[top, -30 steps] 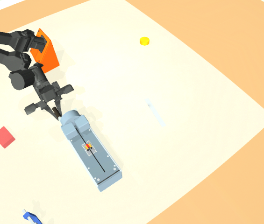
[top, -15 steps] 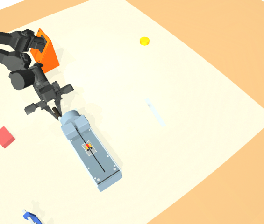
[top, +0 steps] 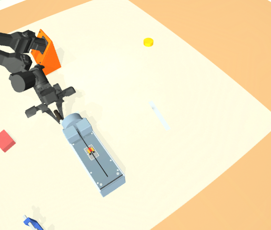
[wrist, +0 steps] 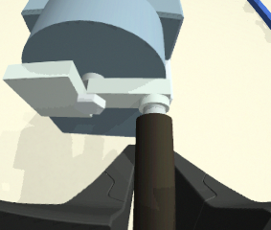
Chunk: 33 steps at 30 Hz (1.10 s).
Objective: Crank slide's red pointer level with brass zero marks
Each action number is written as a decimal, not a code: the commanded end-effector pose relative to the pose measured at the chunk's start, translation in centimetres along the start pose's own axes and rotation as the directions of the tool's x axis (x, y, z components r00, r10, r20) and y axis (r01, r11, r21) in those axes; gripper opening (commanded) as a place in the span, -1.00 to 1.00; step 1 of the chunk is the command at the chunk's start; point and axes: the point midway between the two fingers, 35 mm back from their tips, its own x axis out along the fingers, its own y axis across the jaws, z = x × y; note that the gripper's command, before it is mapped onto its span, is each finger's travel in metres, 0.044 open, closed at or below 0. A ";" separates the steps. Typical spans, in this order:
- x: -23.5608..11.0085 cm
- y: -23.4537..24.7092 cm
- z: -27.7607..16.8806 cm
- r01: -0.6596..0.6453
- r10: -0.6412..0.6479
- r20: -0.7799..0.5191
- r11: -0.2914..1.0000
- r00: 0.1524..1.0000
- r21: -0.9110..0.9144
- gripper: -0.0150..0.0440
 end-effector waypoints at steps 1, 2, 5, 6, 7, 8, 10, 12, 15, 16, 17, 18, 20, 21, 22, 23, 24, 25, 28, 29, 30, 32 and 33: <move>0.0 0.0 0.0 0.000 0.000 0.000 1.000 1.000 0.000 -0.05; 0.0 0.0 0.0 0.000 0.000 0.000 1.000 1.000 0.000 0.04; 0.0 0.0 0.0 0.000 0.000 0.000 1.000 1.000 0.000 0.31; 0.0 0.0 0.0 0.000 0.000 0.000 1.000 1.000 0.000 0.40; 0.0 0.0 0.0 0.000 0.000 0.000 1.000 1.000 0.000 0.49; 0.0 0.0 0.0 0.000 0.000 0.000 1.000 1.000 0.000 0.58; 0.0 0.0 0.0 0.000 0.000 0.000 1.000 1.000 0.000 0.75; 0.0 0.0 0.0 0.000 0.000 0.000 1.000 1.000 0.000 0.93; -0.2 0.0 0.3 0.000 0.000 0.000 1.000 1.000 0.000 1.00; -0.4 0.0 0.6 -0.001 0.001 0.000 1.000 1.000 0.001 1.00; -0.8 0.0 0.9 -0.002 0.002 -0.001 1.000 1.000 0.001 1.00; -1.1 0.1 1.3 -0.002 0.002 -0.001 1.000 1.000 0.001 1.00; -1.8 0.1 2.1 -0.003 0.003 -0.001 1.000 1.000 0.002 1.00; -2.2 0.1 2.4 -0.003 0.003 -0.001 1.000 1.000 0.002 1.00; -2.6 0.1 2.8 -0.003 0.003 -0.001 1.000 1.000 0.002 1.00; -2.9 0.0 3.1 -0.002 0.002 0.000 1.000 1.000 0.002 1.00; -3.3 0.0 3.4 -0.002 0.002 0.000 1.000 1.000 0.002 1.00; -3.5 0.0 3.5 -0.002 0.002 0.000 1.000 1.000 0.002 1.00; -3.8 0.1 3.9 -0.004 0.004 -0.001 1.000 1.000 0.002 1.00; -4.1 0.2 4.4 -0.006 0.006 -0.002 1.000 1.000 0.002 1.00; -4.5 0.2 4.9 -0.008 0.008 -0.003 1.000 1.000 0.003 1.00; -5.5 0.4 6.0 -0.012 0.012 -0.005 1.000 1.000 0.002 1.00; -6.0 0.4 6.6 -0.014 0.014 -0.006 1.000 1.000 0.002 1.00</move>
